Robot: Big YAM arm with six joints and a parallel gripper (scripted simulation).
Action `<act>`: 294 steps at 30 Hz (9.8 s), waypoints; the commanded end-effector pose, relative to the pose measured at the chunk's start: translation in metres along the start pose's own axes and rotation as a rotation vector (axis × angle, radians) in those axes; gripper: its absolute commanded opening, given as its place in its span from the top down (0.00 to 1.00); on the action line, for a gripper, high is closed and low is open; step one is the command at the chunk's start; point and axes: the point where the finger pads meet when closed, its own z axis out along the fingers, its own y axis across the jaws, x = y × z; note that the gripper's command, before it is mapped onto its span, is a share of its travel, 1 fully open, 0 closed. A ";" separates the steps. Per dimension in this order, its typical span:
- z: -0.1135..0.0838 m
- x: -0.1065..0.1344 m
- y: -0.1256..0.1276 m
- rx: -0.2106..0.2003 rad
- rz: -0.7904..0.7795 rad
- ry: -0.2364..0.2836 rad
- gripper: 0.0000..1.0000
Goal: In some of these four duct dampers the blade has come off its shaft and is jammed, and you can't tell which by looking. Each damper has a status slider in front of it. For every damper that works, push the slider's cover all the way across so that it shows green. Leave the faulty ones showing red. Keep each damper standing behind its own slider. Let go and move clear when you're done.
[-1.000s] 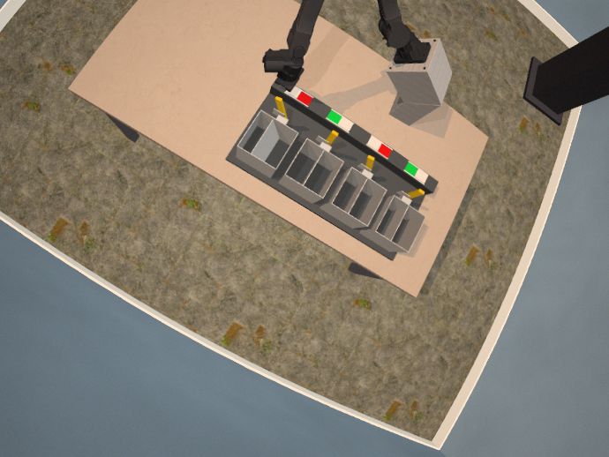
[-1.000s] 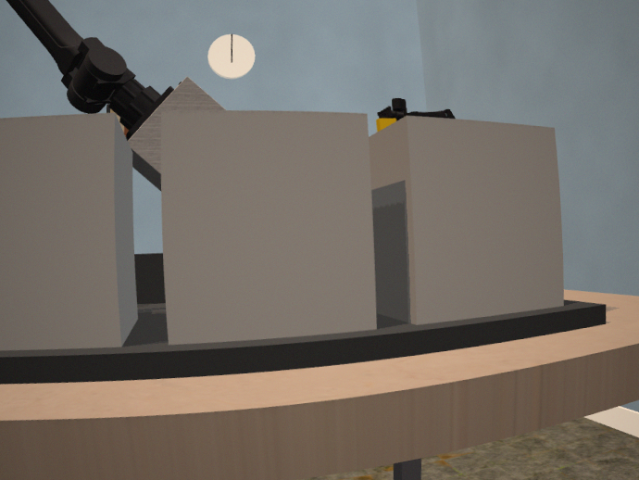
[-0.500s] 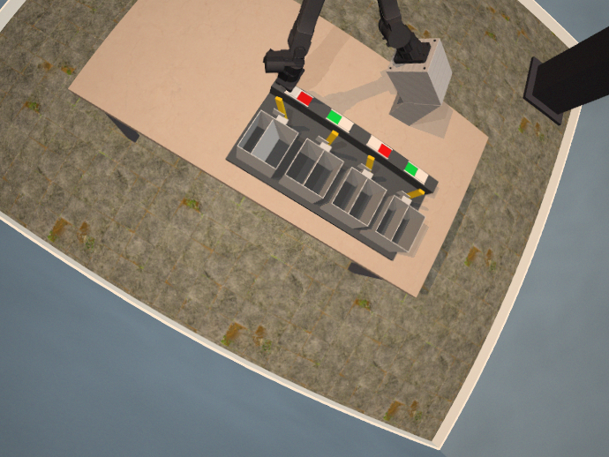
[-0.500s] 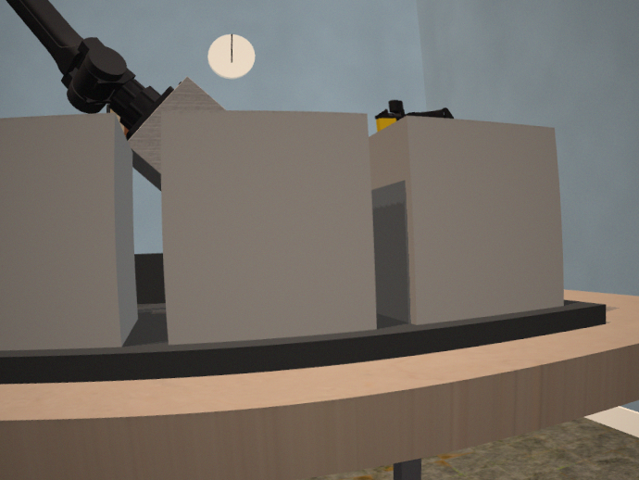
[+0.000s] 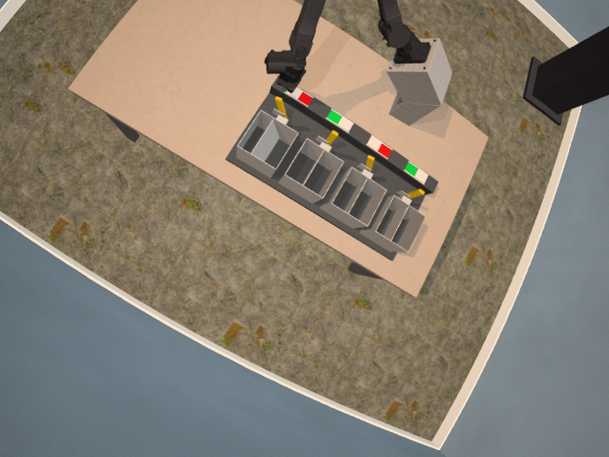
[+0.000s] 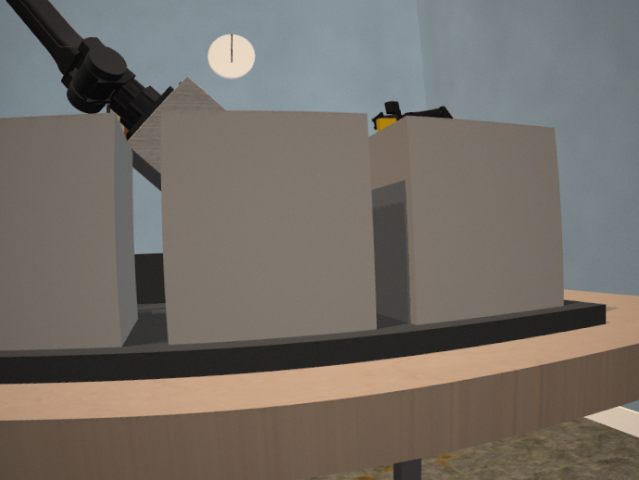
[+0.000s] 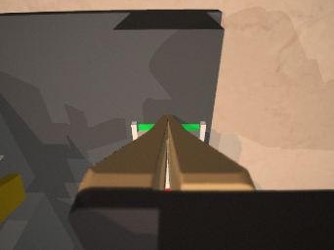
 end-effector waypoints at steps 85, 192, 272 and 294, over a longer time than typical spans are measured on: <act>0.002 0.050 0.003 -0.005 -0.013 0.017 1.00; 0.003 0.058 0.001 -0.002 -0.012 0.017 1.00; -0.042 0.041 0.002 -0.007 0.004 0.002 1.00; -0.050 0.043 0.003 -0.011 -0.002 0.005 0.00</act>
